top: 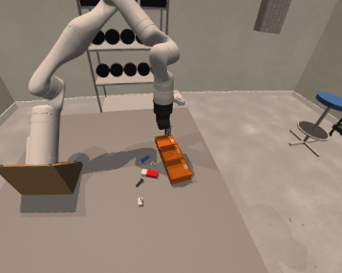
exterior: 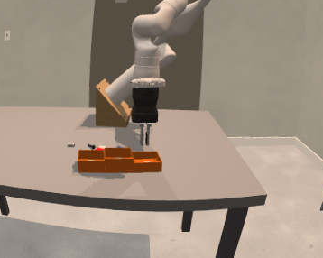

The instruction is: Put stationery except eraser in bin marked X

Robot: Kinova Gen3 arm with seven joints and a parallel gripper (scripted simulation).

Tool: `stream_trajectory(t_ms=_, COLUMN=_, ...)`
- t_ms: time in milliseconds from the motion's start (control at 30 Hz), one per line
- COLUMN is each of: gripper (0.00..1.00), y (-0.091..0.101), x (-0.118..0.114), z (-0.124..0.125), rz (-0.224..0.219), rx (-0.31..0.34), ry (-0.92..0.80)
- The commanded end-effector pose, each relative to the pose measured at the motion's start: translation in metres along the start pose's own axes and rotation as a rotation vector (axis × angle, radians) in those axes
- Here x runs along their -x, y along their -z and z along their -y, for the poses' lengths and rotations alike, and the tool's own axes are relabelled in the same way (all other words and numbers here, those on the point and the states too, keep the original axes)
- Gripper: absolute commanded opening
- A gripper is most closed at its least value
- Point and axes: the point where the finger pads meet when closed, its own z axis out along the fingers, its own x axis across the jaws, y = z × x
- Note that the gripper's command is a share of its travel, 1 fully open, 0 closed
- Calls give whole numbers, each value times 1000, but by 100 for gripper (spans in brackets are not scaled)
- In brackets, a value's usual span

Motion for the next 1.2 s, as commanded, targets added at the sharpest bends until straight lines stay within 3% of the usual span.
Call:
stream_trajectory(t_ms=0, gripper=31, y=-9, x=3, z=1, rz=4, rx=-3, ry=4)
stream_trajectory(t_ms=767, gripper=31, y=-59, x=3, z=1, rz=3, rx=-3, ry=3)
stream_trajectory(t_ms=1167, gripper=31, y=-57, x=1, z=1, rz=1, rx=-3, ry=0)
